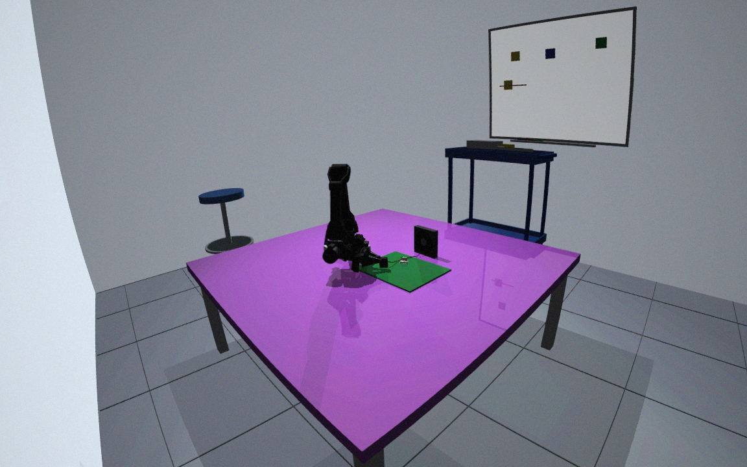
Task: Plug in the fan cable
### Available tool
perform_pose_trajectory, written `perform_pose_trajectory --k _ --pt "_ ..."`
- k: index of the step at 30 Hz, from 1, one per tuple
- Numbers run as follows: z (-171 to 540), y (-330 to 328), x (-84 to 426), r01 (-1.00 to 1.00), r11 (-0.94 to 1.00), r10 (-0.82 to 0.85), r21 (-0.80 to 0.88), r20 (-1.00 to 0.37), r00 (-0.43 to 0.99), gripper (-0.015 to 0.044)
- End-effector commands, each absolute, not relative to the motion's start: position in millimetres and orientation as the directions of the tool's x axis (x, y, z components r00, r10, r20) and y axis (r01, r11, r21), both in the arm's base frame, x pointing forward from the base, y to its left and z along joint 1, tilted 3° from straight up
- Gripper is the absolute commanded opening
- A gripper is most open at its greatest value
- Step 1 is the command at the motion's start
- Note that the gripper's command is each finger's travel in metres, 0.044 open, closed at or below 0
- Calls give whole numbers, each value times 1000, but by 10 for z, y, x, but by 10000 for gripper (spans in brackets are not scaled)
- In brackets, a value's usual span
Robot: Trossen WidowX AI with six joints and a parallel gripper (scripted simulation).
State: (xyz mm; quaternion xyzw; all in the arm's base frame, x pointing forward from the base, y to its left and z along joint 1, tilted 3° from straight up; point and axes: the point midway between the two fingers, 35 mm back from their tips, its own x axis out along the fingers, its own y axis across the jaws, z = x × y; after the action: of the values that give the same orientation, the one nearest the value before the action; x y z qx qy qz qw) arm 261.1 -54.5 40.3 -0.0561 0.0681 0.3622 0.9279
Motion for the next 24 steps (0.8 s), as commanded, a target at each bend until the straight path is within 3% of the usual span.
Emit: perform_pose_trajectory --k 1,24 --pt "370 -541 2611 -680 731 666 -51 -163 728 0" --pt "334 -546 2615 -680 731 665 -55 -167 728 0"
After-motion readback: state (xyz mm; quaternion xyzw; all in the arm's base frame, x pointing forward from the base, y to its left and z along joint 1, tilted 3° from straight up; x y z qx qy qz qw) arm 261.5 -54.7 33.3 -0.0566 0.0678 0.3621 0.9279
